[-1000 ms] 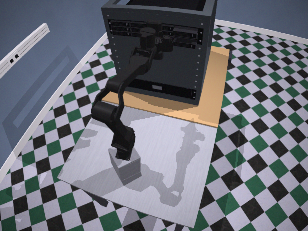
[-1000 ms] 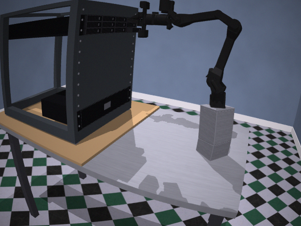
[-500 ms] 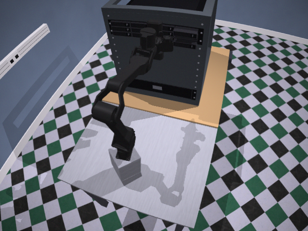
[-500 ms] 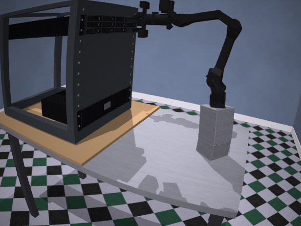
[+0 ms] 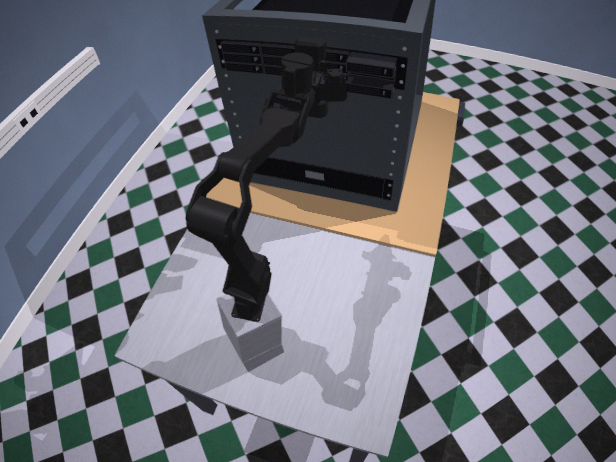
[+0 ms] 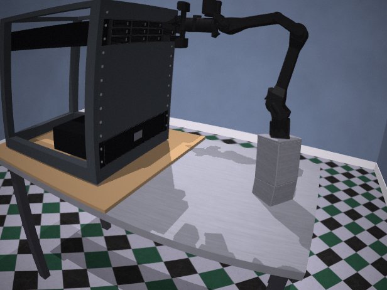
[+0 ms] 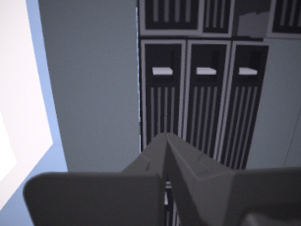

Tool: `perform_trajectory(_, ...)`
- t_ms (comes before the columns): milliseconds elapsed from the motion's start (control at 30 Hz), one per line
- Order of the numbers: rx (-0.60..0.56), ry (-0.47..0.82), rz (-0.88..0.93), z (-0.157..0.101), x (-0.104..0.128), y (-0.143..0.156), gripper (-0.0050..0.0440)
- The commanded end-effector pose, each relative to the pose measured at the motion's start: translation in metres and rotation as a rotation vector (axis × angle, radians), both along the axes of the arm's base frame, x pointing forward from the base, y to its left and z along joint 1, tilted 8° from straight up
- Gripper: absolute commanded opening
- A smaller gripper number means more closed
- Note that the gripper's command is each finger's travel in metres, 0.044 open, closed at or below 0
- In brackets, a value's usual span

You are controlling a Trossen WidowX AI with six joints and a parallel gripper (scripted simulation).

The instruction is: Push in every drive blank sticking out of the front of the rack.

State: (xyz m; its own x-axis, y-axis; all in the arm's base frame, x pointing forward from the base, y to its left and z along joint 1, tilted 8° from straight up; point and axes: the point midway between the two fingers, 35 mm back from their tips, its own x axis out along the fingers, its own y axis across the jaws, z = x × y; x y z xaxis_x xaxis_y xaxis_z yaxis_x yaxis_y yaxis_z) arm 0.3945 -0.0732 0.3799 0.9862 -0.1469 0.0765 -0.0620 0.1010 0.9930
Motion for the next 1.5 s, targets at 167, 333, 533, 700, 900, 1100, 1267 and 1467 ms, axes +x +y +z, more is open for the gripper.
perform_trajectory(167, -0.002, -0.027, -0.003, 0.0119, -0.0009, 0.0005, -0.0050)
perform_trajectory(333, -0.002, -0.027, -0.003, 0.0119, -0.0009, 0.0005, -0.0050)
perform_trajectory(533, -0.002, -0.027, -0.003, 0.0119, -0.0009, 0.0005, -0.0050)
perform_trajectory(700, -0.002, -0.027, -0.003, 0.0119, -0.0009, 0.0005, -0.0050)
perform_trajectory(900, -0.002, -0.027, -0.003, 0.0120, -0.0001, 0.0003, -0.0050)
perform_trajectory(1100, -0.002, -0.027, -0.003, 0.0130, 0.0087, -0.0017, -0.0050)
perform_trajectory(1267, -0.002, -0.027, -0.003, 0.0131, 0.0089, -0.0017, -0.0050)
perform_trajectory(1467, -0.002, -0.027, -0.003, 0.0131, 0.0089, -0.0017, -0.0050)
